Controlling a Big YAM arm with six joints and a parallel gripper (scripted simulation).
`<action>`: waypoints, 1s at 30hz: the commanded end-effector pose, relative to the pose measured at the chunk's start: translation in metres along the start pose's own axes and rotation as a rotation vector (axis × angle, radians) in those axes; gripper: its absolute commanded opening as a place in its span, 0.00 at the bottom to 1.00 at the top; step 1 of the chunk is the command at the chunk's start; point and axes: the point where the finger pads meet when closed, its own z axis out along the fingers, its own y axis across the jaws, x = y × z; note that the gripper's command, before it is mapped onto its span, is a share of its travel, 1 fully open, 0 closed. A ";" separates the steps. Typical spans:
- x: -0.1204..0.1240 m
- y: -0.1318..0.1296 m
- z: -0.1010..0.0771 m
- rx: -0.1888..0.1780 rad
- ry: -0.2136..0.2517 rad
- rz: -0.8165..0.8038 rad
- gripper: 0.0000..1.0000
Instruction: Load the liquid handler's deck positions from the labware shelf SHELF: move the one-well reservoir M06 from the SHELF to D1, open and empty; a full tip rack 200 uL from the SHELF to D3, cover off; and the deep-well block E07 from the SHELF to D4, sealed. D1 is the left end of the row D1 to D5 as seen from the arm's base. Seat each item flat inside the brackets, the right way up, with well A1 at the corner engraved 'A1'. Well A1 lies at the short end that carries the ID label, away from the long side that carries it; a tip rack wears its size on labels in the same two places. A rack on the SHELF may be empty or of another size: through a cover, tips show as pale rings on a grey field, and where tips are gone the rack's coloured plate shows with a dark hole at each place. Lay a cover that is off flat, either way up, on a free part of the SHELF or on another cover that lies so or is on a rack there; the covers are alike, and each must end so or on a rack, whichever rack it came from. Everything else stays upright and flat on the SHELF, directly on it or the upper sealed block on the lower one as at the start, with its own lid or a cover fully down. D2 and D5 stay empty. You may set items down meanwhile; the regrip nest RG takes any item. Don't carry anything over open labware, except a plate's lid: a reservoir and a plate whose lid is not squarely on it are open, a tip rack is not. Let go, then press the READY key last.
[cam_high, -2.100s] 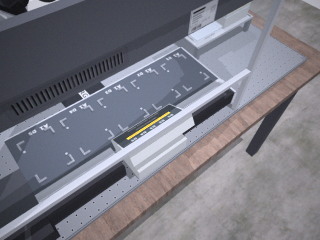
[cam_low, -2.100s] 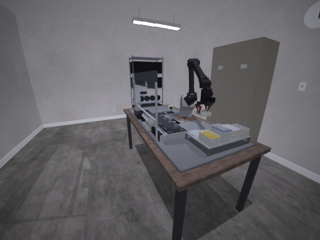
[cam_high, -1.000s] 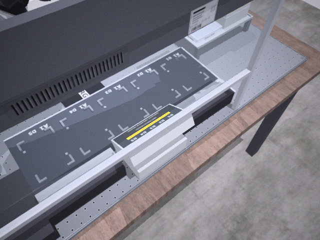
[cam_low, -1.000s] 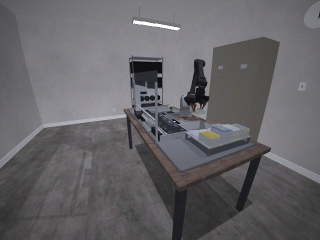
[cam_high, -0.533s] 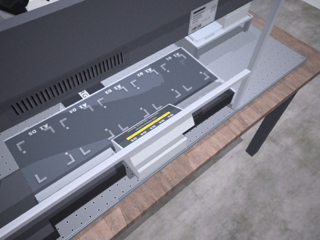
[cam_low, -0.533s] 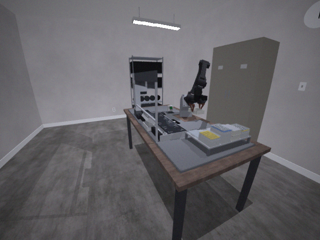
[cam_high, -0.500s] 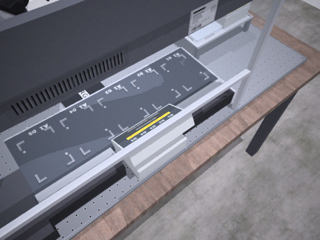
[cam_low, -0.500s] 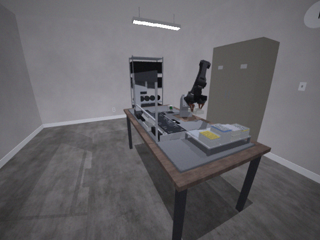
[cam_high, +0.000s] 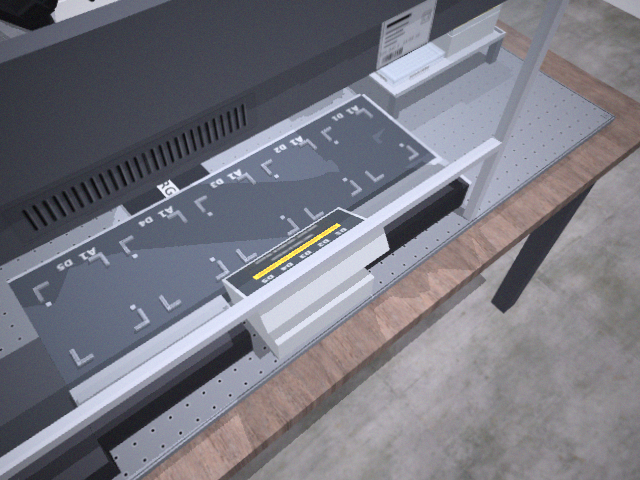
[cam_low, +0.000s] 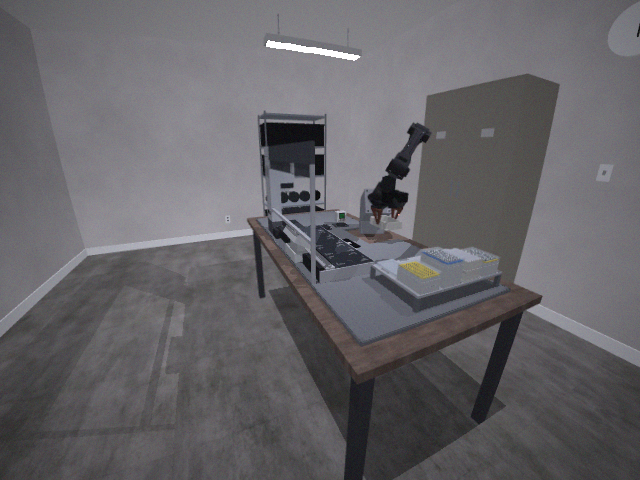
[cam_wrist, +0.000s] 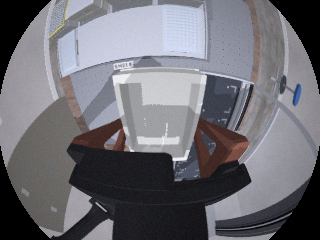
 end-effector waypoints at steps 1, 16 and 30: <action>-0.014 0.003 -0.016 0.018 -0.040 -0.049 0.00; -0.013 0.002 -0.017 0.022 -0.037 0.137 0.00; -0.013 0.002 -0.017 0.015 -0.041 0.416 0.00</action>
